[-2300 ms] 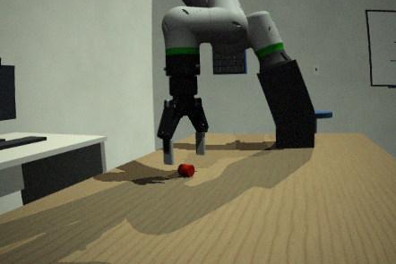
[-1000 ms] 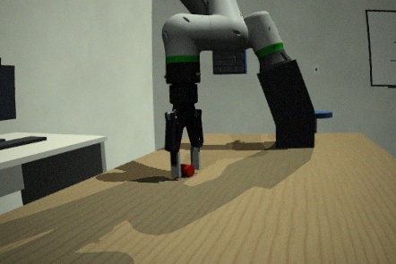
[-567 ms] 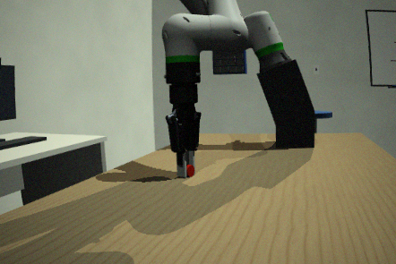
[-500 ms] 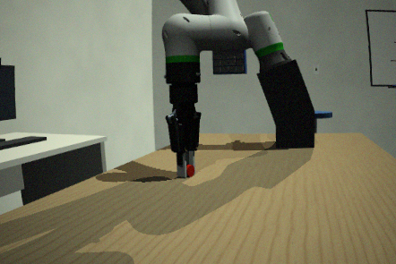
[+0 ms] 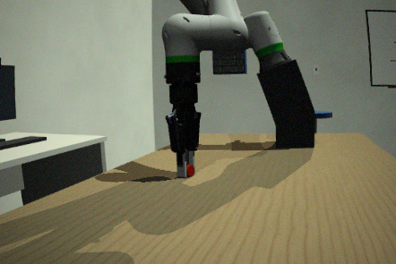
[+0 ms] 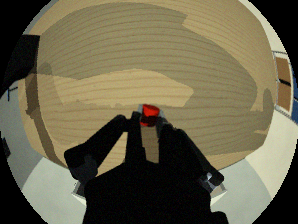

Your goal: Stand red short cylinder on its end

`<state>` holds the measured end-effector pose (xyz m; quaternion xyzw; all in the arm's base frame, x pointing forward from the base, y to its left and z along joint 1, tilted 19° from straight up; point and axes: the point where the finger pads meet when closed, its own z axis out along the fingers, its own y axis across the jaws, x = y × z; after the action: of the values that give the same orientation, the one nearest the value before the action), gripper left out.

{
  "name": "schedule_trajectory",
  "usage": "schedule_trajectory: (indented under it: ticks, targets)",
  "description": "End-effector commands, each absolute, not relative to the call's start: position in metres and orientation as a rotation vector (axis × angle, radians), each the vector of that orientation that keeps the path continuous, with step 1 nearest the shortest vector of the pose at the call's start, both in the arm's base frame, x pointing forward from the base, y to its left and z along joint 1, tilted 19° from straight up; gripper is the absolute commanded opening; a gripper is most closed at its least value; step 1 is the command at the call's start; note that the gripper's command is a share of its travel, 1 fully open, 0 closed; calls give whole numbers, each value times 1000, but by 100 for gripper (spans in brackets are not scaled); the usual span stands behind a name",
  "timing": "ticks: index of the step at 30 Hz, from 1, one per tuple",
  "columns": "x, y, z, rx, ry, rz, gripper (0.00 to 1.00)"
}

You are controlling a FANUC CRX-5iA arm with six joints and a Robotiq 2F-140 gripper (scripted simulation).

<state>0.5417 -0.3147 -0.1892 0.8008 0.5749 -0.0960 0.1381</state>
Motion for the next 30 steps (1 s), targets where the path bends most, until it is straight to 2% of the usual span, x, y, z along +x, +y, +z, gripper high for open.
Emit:
schedule_trajectory:
  ticks: [1,30]
  targets:
    - [542,-315,-189,2316,1663,-277,19]
    - [542,-306,-164,2316,1663,-277,19]
